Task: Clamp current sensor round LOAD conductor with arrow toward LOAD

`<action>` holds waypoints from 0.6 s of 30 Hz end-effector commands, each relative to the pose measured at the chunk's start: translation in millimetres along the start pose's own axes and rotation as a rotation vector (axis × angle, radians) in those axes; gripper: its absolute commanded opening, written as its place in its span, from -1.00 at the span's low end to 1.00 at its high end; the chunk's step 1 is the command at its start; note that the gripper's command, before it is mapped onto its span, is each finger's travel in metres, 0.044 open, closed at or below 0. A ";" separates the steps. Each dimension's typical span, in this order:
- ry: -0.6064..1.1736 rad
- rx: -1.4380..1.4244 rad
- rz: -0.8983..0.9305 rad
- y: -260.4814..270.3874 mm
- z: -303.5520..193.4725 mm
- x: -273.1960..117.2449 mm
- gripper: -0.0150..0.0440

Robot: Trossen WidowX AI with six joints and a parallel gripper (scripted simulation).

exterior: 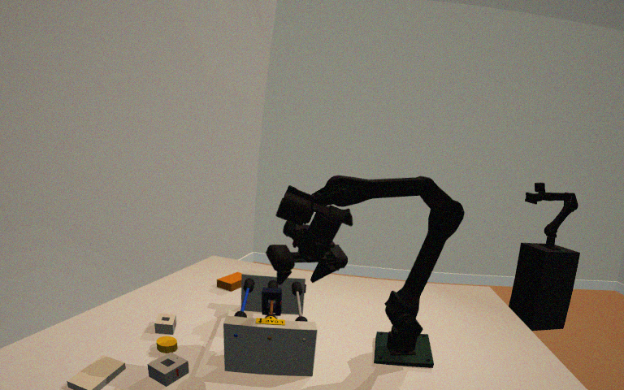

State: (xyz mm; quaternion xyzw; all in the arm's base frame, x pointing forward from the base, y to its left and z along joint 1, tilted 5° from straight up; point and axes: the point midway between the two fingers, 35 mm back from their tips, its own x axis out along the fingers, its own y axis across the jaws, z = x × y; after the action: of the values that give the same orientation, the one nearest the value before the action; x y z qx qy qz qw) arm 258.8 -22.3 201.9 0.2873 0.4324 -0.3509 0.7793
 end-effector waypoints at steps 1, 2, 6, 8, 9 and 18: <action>-0.205 -0.188 0.033 -6.4 -19.9 -17.3 1.00; -0.249 -0.224 0.044 -7.8 -23.6 -20.8 1.00; -0.395 -0.327 0.090 -12.6 -34.0 -31.9 1.00; -0.402 -0.332 0.093 -12.9 -34.4 -32.4 1.00; -0.402 -0.332 0.093 -12.9 -34.4 -32.4 1.00; -0.357 -0.306 0.079 -10.9 -32.9 -28.9 1.00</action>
State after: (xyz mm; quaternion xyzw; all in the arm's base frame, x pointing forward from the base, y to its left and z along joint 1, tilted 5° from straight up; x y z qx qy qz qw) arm 223.4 4.0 211.7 0.1152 0.3207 -0.2966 0.8921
